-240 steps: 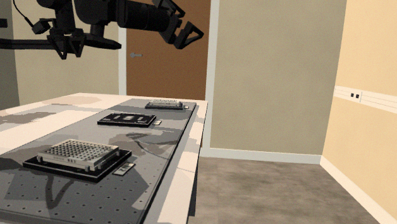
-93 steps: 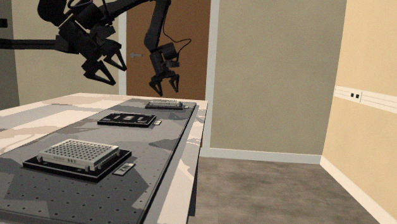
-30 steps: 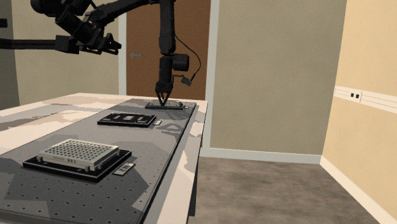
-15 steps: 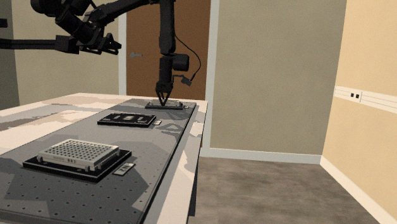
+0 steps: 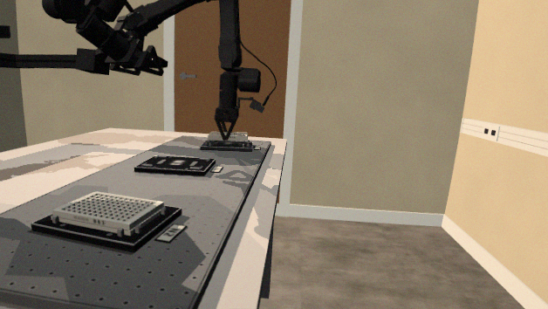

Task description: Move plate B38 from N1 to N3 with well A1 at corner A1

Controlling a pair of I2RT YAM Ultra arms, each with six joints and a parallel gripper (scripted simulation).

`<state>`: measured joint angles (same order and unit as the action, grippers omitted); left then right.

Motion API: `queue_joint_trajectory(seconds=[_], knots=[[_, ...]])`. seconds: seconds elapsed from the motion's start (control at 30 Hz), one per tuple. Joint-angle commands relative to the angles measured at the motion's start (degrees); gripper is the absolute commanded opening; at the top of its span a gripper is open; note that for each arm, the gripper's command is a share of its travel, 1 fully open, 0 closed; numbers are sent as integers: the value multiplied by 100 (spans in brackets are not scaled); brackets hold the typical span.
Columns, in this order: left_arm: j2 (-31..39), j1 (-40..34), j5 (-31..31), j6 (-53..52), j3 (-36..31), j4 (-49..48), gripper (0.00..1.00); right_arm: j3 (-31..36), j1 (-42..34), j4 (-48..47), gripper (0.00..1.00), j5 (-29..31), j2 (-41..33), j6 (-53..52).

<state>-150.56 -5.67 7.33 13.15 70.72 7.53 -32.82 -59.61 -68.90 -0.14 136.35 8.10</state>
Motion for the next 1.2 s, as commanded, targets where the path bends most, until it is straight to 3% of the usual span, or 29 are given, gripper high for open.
queue_joint_trajectory(seconds=[0.0, 0.2, 0.4, 0.47, 0.77, 0.97, 1.17], knots=[[488, -124, 70, 88, -214, 251, 82, 52, -17, -16, 100, -46, -157, 35], [585, -250, 87, 476, -301, 334, 82, 52, -17, -16, 100, -46, -157, 35], [305, -1365, 1, 1838, -104, 536, 82, 52, -17, -16, 100, -46, -157, 35], [305, -1365, 1, 1838, -104, 536, 82, 52, -17, -16, 100, -46, -157, 35], [-520, -3435, -85, 3295, 1322, 1432, 82, 52, -17, -16, 100, -46, -157, 35], [-1029, -3972, -55, 3656, 2362, 2007, 82, 52, -17, -16, 100, -46, -157, 35], [-1266, -4170, -70, 3770, 2858, 2253, 82, 52, -17, -16, 100, -46, -157, 35]])
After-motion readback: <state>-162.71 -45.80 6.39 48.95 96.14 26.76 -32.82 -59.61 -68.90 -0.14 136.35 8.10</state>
